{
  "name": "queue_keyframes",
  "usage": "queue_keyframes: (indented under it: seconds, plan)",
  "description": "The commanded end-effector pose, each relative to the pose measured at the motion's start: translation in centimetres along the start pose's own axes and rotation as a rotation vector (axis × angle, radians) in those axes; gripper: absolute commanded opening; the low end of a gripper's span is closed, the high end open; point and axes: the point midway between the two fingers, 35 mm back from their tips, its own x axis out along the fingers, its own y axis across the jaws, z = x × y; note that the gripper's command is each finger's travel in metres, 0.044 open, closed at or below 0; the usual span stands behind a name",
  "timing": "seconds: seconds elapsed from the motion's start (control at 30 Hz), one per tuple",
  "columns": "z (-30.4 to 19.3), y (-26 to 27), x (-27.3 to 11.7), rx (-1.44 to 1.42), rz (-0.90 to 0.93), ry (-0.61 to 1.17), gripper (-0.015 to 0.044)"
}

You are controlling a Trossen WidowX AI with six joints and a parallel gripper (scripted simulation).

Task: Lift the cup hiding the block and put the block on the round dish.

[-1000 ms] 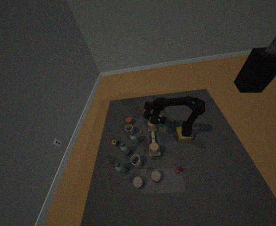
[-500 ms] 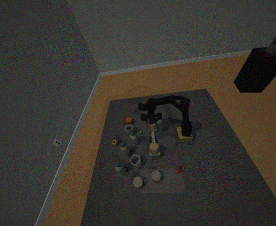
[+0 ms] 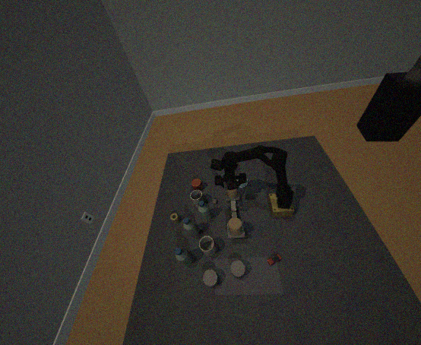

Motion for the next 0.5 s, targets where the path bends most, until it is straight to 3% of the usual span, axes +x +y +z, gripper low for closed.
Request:
queue_keyframes:
  seconds: [0.0, 0.47]
  plan:
    - [0.0, 0.1, 0.7, -0.006, 0.007, 0.002, 0.044]
    - [-0.1, 0.0, 3.0, -0.006, 0.007, 0.002, 0.044]
